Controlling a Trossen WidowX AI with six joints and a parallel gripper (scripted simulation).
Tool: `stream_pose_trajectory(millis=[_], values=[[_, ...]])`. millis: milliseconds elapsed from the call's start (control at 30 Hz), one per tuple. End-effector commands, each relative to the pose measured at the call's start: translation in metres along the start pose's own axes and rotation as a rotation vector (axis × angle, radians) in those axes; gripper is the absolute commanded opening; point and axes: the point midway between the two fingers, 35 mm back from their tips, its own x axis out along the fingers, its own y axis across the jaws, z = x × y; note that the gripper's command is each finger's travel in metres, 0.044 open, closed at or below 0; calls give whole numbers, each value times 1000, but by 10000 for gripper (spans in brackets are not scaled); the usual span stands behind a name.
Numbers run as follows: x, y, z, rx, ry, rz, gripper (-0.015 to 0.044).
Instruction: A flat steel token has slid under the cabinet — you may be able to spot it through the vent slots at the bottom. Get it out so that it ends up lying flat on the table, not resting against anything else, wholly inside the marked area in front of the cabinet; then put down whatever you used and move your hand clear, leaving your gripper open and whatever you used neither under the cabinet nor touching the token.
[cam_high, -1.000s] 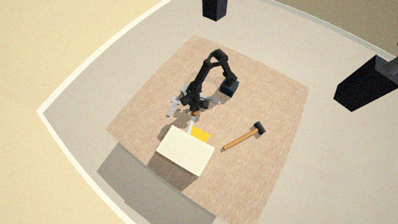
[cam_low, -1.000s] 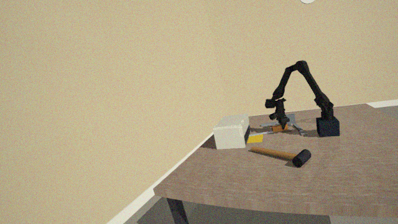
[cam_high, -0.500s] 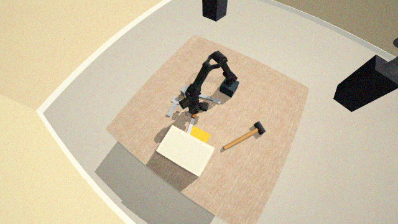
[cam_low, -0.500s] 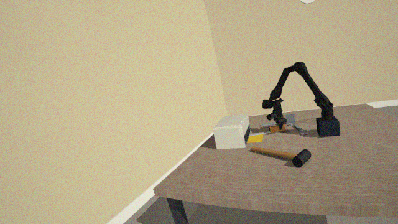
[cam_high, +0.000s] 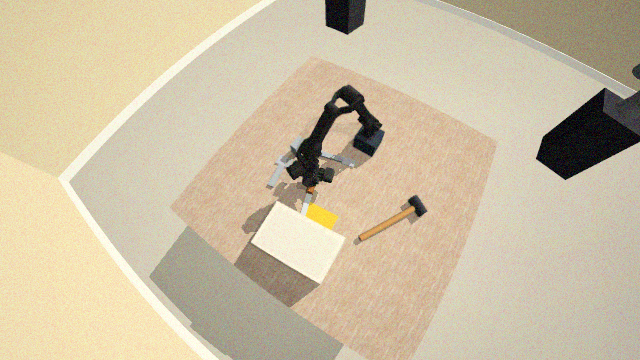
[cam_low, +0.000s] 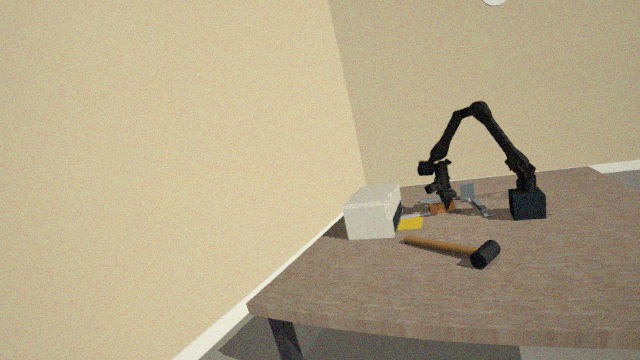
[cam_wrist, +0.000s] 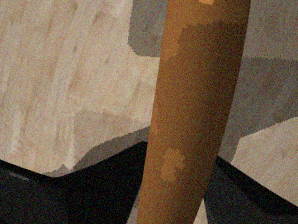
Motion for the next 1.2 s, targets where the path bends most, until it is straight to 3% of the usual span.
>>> stream_pose_trajectory(millis=[0, 1167], values=[[0, 0, 7, 1, -1, -3, 0], [-1, -1, 47, 1, -4, -3, 0]])
